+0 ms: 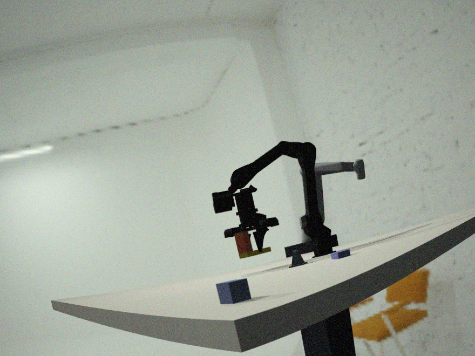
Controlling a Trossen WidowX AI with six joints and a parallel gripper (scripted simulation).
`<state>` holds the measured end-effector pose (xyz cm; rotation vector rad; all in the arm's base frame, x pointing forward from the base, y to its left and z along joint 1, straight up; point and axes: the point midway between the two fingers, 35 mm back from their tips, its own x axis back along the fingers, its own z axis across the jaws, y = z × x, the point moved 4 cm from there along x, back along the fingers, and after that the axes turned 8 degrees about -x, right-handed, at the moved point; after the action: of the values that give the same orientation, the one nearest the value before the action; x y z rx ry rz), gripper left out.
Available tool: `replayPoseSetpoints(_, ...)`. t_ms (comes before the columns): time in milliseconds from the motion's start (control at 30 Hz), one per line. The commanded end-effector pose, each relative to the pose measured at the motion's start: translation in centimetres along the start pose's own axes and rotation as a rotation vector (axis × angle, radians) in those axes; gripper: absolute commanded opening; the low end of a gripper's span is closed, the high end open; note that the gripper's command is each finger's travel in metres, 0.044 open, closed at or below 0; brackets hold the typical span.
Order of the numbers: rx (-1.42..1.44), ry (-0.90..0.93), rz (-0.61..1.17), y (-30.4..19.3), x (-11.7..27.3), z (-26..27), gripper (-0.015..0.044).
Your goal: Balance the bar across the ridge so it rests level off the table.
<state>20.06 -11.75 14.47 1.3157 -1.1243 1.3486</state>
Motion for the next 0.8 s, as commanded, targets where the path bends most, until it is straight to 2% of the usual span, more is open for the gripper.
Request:
replayPoseSetpoints(0,-0.002,0.003,0.007,0.0,1.3,-0.1,0.0000)
replayPoseSetpoints(400,0.023,0.001,0.007,0.2,3.7,-0.4,0.0000)
replayPoseSetpoints(767,0.454,0.002,0.009,-1.0,3.8,-1.9,0.0000)
